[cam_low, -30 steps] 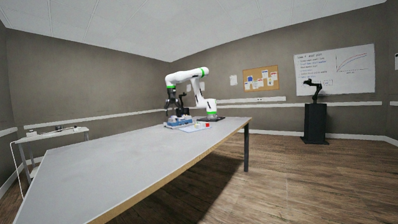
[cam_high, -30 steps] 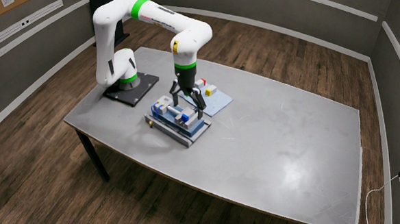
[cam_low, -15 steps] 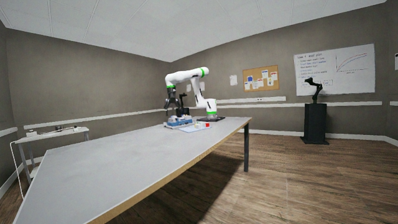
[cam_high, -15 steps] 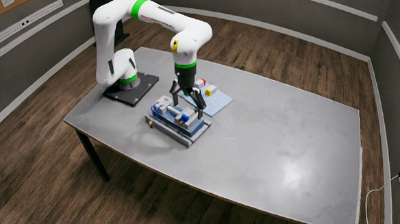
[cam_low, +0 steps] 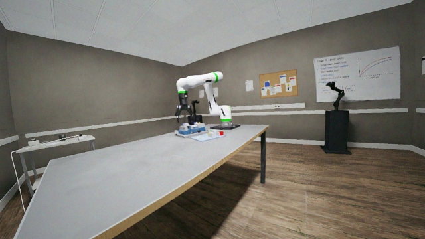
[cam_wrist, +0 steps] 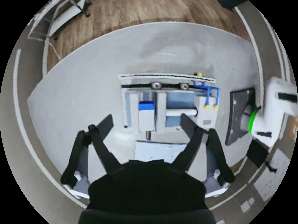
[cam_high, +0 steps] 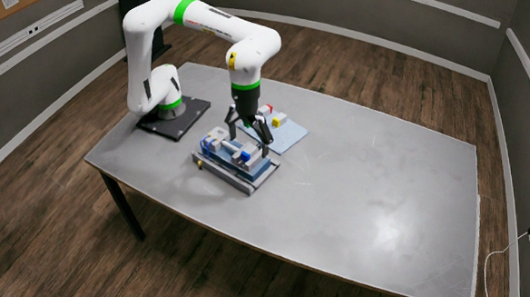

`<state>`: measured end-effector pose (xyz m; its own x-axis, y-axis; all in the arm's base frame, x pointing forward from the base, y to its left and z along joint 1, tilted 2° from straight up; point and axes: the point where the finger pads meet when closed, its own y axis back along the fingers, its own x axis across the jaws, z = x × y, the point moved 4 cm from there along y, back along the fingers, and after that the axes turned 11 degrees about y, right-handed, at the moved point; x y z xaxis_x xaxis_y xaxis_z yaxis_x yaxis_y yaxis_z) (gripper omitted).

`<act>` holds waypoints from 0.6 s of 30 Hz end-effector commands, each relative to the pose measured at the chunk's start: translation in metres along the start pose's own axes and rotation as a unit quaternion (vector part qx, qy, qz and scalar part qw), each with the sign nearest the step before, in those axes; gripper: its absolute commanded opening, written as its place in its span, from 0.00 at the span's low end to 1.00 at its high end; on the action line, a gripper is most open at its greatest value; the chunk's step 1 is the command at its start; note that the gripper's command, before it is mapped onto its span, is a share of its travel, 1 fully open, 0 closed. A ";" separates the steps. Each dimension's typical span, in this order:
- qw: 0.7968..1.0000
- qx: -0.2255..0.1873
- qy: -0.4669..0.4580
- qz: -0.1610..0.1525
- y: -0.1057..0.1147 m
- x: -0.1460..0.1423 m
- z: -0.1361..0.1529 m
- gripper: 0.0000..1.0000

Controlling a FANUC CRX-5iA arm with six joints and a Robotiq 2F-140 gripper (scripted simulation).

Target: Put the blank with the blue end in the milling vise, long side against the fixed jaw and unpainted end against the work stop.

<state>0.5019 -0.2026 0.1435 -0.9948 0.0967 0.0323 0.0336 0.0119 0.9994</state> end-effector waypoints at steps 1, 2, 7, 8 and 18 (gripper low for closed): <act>1.000 0.000 0.000 -0.001 0.002 0.000 0.000 1.00; 1.000 0.000 0.000 -0.001 0.002 0.000 0.000 1.00; 1.000 0.000 0.000 -0.001 0.003 0.000 0.000 1.00; 1.000 0.000 0.000 -0.001 0.003 0.000 0.000 1.00; 1.000 0.000 0.000 -0.001 0.004 0.000 0.000 1.00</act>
<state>0.5020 -0.2026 0.1466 -0.9948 0.0966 0.0323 0.0336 0.0119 0.9994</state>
